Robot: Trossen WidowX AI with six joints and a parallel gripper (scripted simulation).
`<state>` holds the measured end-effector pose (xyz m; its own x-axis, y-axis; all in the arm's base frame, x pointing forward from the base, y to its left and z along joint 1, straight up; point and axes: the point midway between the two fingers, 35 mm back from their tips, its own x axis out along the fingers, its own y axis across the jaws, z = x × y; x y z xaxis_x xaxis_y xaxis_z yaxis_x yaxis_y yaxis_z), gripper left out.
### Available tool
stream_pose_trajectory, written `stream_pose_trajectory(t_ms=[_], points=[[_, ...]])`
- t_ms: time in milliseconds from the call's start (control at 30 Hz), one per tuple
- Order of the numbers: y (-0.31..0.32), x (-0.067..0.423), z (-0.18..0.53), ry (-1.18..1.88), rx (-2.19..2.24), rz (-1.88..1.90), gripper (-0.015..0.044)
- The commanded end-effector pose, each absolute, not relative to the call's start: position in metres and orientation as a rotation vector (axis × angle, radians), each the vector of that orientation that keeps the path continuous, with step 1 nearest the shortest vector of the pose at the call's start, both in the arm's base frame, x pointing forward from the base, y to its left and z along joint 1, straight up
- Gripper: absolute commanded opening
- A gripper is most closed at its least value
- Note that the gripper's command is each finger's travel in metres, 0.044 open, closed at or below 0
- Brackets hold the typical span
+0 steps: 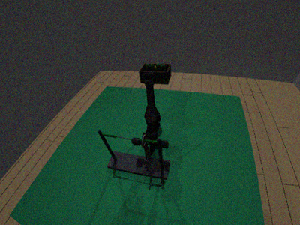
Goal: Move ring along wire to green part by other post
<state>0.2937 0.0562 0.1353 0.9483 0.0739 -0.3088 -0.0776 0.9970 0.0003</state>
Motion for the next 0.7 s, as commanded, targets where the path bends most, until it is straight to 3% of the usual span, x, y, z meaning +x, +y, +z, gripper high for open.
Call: stream_pose_trajectory(t_ms=[0, 667], points=[[0.057, 0.293, 0.138, 0.320, -0.006, 0.075, -0.0150], [0.059, 0.288, 0.123, 0.357, -0.007, 0.076, -0.0150]])
